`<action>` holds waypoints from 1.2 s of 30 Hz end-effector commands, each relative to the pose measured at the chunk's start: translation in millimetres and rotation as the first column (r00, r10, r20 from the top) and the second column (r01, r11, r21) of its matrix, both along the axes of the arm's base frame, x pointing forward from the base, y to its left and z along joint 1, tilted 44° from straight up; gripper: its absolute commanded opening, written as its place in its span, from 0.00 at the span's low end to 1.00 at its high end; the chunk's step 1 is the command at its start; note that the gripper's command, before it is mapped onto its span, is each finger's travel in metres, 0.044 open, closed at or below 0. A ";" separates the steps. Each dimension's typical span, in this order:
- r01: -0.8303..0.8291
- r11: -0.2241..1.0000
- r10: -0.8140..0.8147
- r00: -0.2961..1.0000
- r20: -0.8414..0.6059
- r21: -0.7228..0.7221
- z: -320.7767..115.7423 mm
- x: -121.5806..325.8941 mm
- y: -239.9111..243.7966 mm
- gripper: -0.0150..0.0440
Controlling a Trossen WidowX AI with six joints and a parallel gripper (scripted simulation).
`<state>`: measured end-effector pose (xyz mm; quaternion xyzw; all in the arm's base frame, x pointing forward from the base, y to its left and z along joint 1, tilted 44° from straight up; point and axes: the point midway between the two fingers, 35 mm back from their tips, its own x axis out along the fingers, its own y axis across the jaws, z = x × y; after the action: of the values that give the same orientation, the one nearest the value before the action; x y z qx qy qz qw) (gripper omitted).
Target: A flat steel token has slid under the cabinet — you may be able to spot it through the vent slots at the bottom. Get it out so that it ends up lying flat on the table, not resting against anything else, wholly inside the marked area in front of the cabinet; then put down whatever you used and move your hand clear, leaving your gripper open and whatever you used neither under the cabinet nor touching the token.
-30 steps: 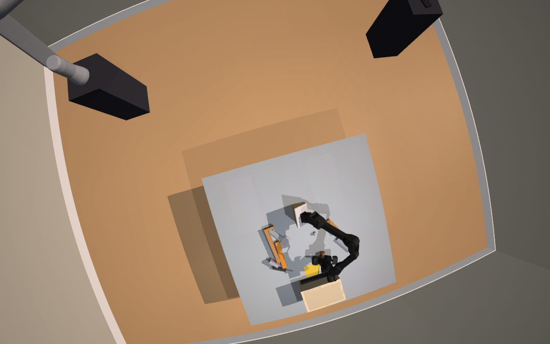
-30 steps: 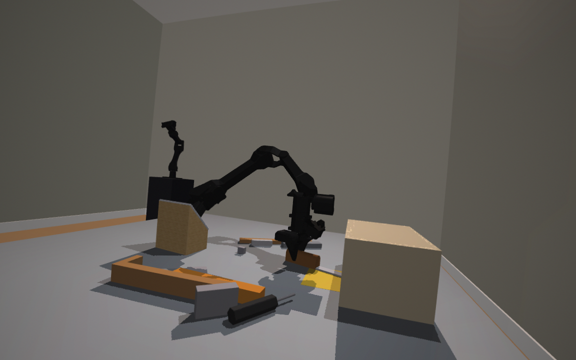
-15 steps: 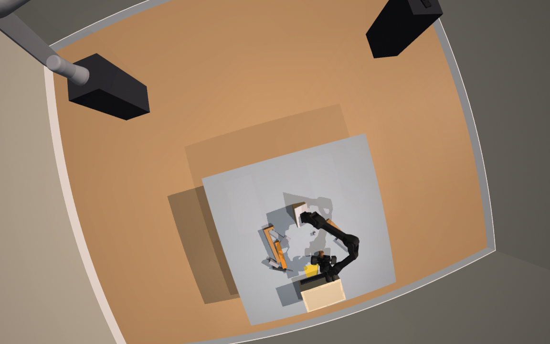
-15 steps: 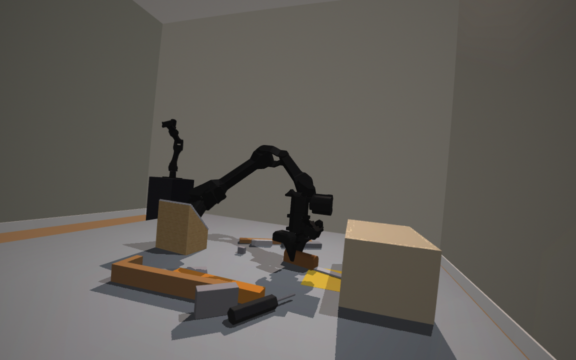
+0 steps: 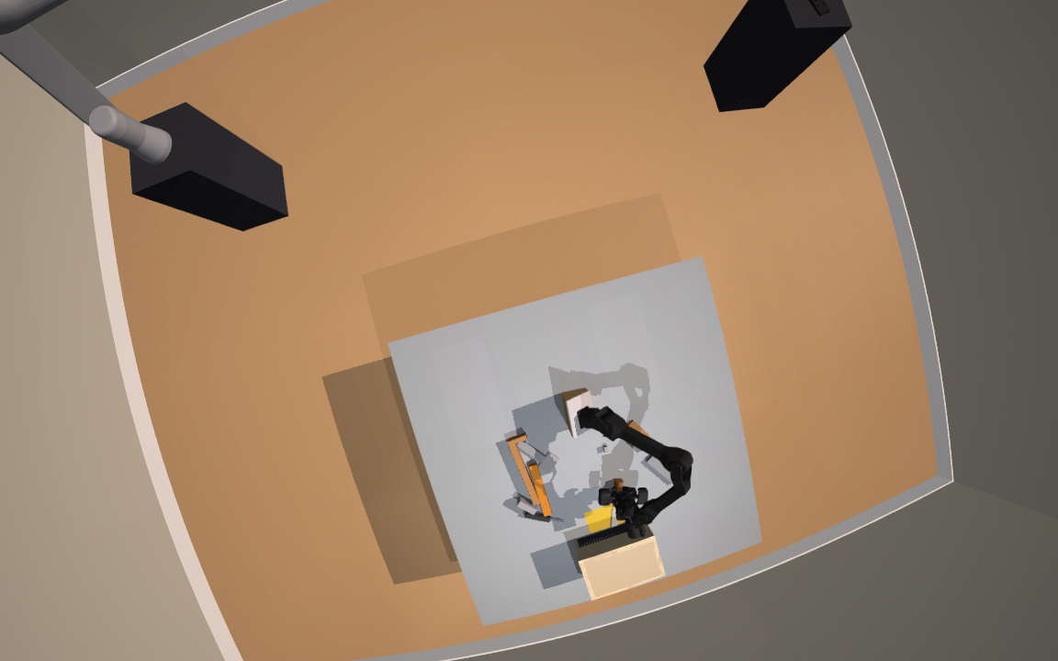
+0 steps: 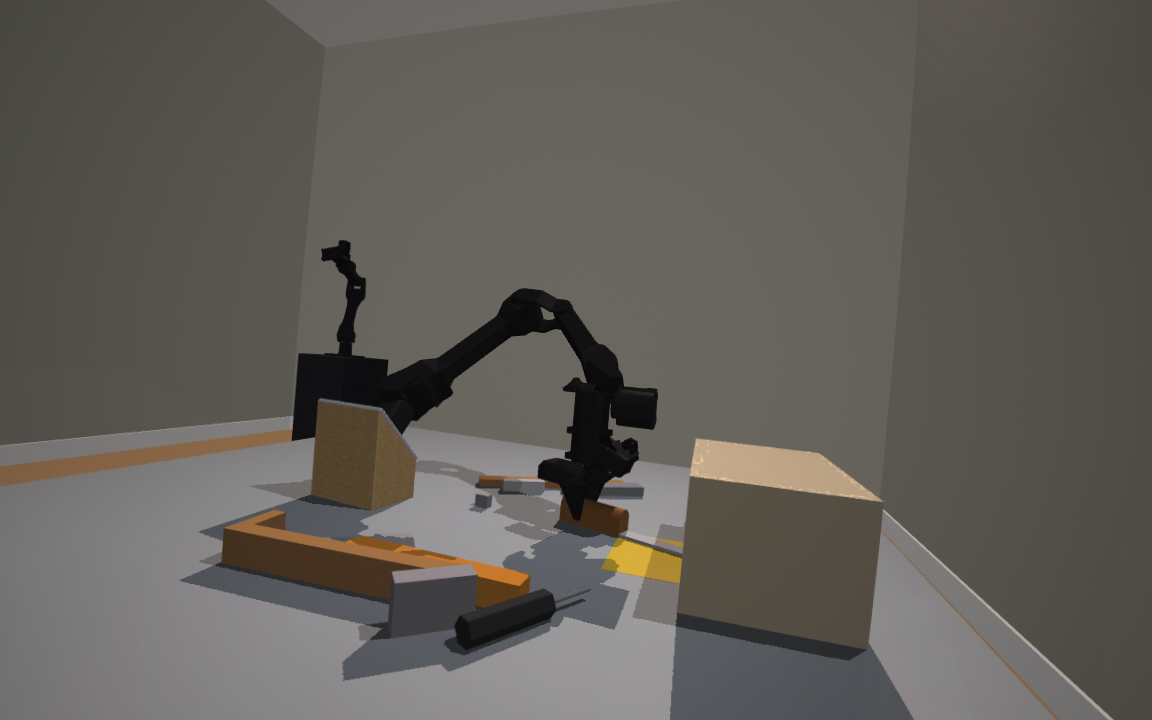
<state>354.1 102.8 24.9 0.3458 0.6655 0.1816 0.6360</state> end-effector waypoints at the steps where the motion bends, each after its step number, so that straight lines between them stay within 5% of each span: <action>1: 0.003 1.000 -0.003 1.000 -0.007 -0.002 -0.7 -5.6 1.1 0.25; 36: 0.003 1.000 -0.003 1.000 -0.010 -0.002 6.2 -43.0 11.2 0.25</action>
<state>316.3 113.0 31.7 0.3458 0.6662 0.1809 0.6355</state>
